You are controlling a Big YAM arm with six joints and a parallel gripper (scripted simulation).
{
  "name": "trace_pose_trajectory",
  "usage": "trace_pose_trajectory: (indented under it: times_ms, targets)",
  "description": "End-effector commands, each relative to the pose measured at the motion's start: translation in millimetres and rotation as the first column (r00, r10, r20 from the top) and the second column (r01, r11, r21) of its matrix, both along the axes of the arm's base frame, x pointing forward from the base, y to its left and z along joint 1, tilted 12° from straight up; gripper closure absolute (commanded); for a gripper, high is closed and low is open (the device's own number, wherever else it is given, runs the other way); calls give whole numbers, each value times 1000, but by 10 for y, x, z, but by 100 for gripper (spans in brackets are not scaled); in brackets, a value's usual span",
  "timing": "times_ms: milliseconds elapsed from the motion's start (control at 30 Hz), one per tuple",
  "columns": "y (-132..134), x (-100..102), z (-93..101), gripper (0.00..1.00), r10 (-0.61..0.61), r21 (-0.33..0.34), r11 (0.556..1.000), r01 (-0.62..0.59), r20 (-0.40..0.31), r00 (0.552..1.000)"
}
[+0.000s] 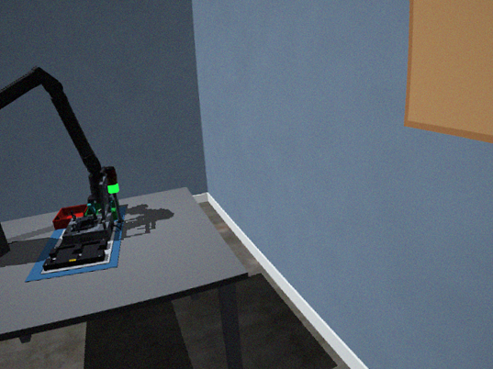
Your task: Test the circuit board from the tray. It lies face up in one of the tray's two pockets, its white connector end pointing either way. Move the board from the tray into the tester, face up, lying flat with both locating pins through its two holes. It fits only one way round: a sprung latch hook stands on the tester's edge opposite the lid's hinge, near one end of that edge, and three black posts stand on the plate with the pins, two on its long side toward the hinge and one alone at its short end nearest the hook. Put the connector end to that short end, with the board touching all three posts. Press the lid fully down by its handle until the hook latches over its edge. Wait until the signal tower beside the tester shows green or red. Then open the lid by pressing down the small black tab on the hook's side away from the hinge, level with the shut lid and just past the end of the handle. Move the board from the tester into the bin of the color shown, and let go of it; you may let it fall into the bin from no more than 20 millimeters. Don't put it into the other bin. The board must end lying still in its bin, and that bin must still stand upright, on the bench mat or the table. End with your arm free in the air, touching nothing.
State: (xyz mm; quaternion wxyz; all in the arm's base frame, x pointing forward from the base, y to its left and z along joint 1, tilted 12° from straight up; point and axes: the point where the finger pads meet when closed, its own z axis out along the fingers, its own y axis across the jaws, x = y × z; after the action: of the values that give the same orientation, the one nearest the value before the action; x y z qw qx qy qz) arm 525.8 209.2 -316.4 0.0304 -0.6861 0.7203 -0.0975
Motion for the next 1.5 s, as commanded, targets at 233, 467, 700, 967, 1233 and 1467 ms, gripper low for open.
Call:
trace_pose_trajectory:
  times_ms: [233,467,700,967,1233,1467]
  targets:
    - [-12,83,-38,28,-2,8,1000,2,9,1000]
    - [-12,83,-38,28,-2,8,1000,2,9,1000]
    - [-12,83,-38,28,-2,8,1000,2,9,1000]
    - [-12,83,-38,28,-2,8,1000,2,9,1000]
    - [-3,119,-34,28,-3,10,1000,2,16,1000]
    - [-15,87,-47,28,-2,8,1000,2,10,1000]
